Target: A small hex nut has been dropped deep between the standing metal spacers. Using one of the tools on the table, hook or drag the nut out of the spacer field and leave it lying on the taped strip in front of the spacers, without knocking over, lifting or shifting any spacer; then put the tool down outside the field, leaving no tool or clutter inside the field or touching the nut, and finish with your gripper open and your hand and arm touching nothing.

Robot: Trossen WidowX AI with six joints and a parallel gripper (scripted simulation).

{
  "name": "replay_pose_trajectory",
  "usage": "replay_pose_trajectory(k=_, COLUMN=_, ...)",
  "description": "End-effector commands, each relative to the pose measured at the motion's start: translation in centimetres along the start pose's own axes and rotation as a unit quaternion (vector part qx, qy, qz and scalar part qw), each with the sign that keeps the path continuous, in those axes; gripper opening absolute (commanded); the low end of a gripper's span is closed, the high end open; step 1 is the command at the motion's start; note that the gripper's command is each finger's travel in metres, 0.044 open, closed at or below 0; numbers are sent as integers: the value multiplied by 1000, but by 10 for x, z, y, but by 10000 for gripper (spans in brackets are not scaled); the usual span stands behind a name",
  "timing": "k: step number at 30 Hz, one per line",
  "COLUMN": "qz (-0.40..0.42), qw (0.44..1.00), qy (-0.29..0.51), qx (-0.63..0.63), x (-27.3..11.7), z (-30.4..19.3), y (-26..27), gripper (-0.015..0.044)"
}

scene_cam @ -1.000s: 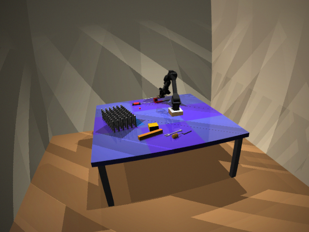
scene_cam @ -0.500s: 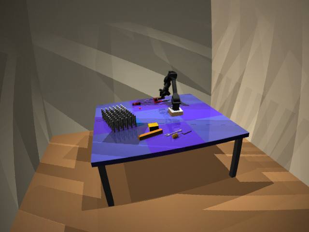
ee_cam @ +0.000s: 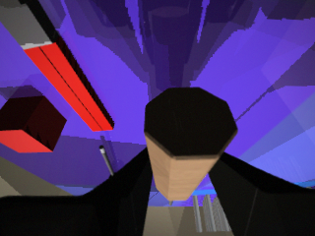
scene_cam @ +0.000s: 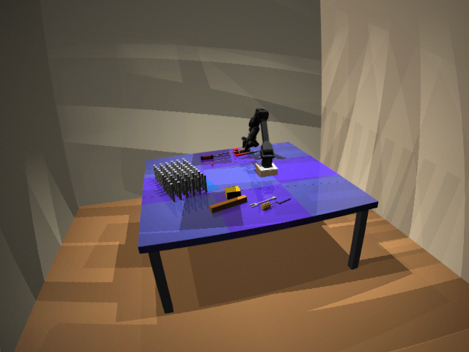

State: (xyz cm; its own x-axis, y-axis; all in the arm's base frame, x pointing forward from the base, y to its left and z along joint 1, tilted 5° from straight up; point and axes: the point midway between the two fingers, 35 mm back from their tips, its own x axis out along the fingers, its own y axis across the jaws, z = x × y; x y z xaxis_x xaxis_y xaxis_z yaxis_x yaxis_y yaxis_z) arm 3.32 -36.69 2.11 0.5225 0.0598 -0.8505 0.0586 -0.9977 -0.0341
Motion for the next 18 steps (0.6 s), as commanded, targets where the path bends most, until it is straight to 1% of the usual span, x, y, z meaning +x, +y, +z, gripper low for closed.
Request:
replay_pose_trajectory(k=1, qz=-2, qw=1000, qy=3, qx=0, x=5, z=2, y=-2, gripper=0)
replay_pose_trajectory(k=18, qz=-2, qw=1000, qy=3, qx=0, x=19, z=11, y=-5, gripper=0)
